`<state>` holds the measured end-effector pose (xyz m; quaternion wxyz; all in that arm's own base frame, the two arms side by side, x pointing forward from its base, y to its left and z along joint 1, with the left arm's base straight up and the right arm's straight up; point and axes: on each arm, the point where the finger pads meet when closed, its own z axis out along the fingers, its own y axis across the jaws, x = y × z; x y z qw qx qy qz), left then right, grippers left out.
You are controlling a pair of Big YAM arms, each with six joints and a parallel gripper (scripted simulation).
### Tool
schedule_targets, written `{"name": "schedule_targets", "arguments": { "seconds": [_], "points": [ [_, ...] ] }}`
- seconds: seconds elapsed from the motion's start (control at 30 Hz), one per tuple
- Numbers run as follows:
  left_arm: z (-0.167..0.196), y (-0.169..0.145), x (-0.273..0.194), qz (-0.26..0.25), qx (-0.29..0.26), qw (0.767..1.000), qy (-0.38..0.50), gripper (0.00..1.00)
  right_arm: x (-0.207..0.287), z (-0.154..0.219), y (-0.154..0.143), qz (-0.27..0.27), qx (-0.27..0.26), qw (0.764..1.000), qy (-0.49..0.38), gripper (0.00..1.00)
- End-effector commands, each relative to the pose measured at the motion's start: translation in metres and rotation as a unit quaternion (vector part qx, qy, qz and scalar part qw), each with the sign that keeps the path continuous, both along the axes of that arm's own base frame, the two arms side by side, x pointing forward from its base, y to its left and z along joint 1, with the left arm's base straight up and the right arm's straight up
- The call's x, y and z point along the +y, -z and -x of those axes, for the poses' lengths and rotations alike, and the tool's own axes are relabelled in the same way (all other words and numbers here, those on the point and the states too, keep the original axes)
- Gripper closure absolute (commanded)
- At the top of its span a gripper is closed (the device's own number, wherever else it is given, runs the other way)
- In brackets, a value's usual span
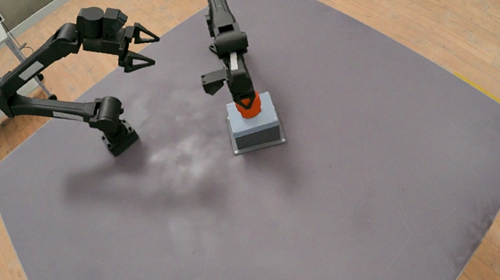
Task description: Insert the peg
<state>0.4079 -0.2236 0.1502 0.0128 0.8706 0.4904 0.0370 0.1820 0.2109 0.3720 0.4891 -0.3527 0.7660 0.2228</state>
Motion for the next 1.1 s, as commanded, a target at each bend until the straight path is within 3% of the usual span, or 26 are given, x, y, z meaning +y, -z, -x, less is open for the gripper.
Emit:
{"name": "schedule_targets", "arguments": {
  "seconds": [0.0, 0.17, 0.27, 0.4, 0.47, 0.5, 1.07],
  "points": [
    [-0.01, -0.027, -0.006, 0.021, -0.034, 0.999, -0.005, 0.6, 0.001, -0.001, -0.013, -0.009, -0.006, 1.0, 0.002, 0.0],
    [-0.014, -0.027, -0.009, 0.014, -0.023, 1.0, -0.001, 0.6, 0.001, -0.001, -0.013, -0.009, -0.006, 1.0, 0.002, 0.0],
    [-0.009, -0.007, -0.007, 0.003, -0.004, 1.0, 0.001, 0.6, 0.001, -0.001, -0.013, -0.009, -0.006, 1.0, 0.002, 0.0],
    [-0.013, -0.019, -0.004, 0.017, -0.029, 0.999, 0.002, 0.6, 0.001, -0.001, -0.013, -0.009, -0.006, 1.0, 0.002, 0.0],
    [-0.013, -0.015, -0.003, 0.017, -0.031, 0.999, 0.003, 0.6, 0.001, -0.001, -0.013, -0.009, -0.006, 1.0, 0.002, 0.0],
    [-0.007, 0.005, 0.001, 0.007, -0.013, 1.0, 0.002, 0.6, 0.001, -0.001, -0.013, -0.009, -0.006, 1.0, 0.002, 0.0],
    [-0.01, 0.037, 0.003, 0.006, -0.009, 1.0, -0.002, 0.6, 0.001, -0.001, -0.013, -0.009, -0.006, 1.0, 0.002, 0.0]
  ]
}}
